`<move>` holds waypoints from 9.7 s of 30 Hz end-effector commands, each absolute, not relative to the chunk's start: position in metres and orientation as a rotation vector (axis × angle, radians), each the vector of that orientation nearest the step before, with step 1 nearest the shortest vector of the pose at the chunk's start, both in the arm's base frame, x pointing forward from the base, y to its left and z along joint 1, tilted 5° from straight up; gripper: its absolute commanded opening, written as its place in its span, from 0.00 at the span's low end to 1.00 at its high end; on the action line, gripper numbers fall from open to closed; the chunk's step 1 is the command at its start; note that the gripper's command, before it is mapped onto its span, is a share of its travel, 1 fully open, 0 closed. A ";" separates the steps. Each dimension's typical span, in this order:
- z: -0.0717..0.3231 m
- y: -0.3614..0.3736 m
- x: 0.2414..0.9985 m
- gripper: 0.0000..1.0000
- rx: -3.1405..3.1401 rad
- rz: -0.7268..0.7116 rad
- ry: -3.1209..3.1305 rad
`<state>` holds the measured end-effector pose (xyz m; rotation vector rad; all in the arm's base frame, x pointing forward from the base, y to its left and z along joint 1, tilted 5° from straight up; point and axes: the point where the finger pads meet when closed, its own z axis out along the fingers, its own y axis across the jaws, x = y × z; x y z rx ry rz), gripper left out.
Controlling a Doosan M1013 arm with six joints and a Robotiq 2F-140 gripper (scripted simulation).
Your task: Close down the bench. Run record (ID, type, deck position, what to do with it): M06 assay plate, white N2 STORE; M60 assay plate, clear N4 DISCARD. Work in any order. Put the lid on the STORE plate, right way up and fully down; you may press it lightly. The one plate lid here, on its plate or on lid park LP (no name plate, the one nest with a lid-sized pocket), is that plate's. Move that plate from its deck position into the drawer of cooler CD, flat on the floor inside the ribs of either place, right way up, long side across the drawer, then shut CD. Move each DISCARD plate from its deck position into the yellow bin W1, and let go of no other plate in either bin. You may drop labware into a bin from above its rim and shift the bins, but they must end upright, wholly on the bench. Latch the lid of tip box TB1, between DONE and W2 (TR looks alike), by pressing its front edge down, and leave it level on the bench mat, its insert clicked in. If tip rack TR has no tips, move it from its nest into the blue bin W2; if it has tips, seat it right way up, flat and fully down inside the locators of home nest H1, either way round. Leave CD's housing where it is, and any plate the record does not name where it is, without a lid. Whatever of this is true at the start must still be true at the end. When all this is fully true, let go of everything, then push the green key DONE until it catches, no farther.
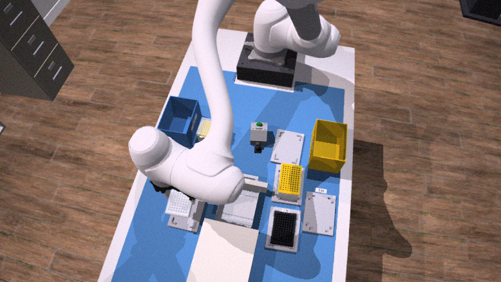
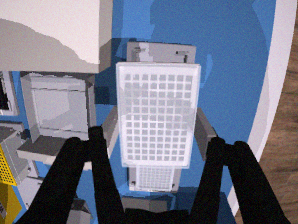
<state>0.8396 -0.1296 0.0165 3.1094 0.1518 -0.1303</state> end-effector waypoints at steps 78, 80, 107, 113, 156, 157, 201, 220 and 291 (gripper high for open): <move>0.017 0.048 0.775 0.00 2.202 -0.123 2.291; 0.017 0.053 0.773 0.00 2.202 -0.123 2.291; 0.004 0.057 0.771 0.00 2.202 -0.123 2.291; -0.004 0.056 0.770 0.00 2.202 -0.123 2.291; -0.055 0.054 0.766 0.00 2.202 -0.123 2.291; -0.055 0.054 0.766 0.00 2.202 -0.123 2.291; -0.093 0.053 0.763 0.00 2.202 -0.123 2.291; -0.093 0.053 0.763 0.00 2.202 -0.123 2.291; -0.108 0.053 0.762 0.00 2.202 -0.123 2.291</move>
